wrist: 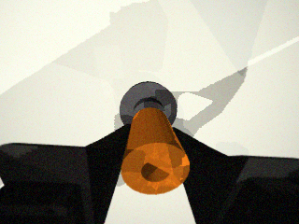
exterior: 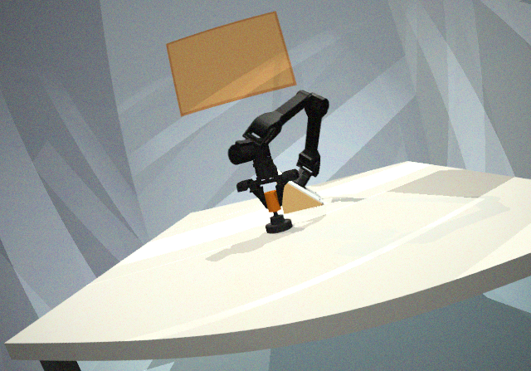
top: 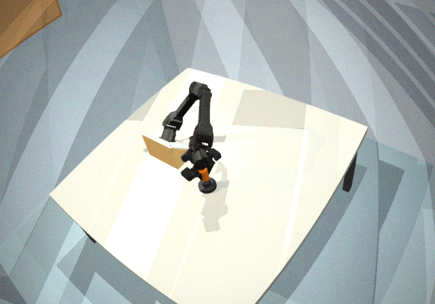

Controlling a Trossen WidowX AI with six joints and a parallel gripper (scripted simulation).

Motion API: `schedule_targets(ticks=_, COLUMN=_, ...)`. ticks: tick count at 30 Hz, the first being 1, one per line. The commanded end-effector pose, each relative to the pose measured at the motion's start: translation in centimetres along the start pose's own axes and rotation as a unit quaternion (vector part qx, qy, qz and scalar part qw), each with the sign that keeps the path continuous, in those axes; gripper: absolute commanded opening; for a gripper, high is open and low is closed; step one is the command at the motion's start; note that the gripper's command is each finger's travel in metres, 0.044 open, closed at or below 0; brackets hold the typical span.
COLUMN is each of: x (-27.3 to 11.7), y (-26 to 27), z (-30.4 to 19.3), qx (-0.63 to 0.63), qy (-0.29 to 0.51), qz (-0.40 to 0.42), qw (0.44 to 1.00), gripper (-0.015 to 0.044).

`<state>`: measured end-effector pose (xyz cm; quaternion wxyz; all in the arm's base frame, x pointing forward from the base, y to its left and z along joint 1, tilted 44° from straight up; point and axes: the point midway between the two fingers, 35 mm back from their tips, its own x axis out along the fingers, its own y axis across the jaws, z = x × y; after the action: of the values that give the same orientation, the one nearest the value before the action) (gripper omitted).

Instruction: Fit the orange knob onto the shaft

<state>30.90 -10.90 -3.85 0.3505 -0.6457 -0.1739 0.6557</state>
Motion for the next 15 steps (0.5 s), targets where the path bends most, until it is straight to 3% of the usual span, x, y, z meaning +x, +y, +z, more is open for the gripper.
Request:
schedule_targets(ticks=1, x=0.12, y=0.01, z=0.00, qx=0.003, qy=0.000, qz=0.000, qw=1.000, gripper=0.0000)
schedule_targets(ticks=15, x=-0.33, y=0.05, z=-0.14, qx=0.003, qy=0.000, qz=0.000, qw=1.000, gripper=0.0000)
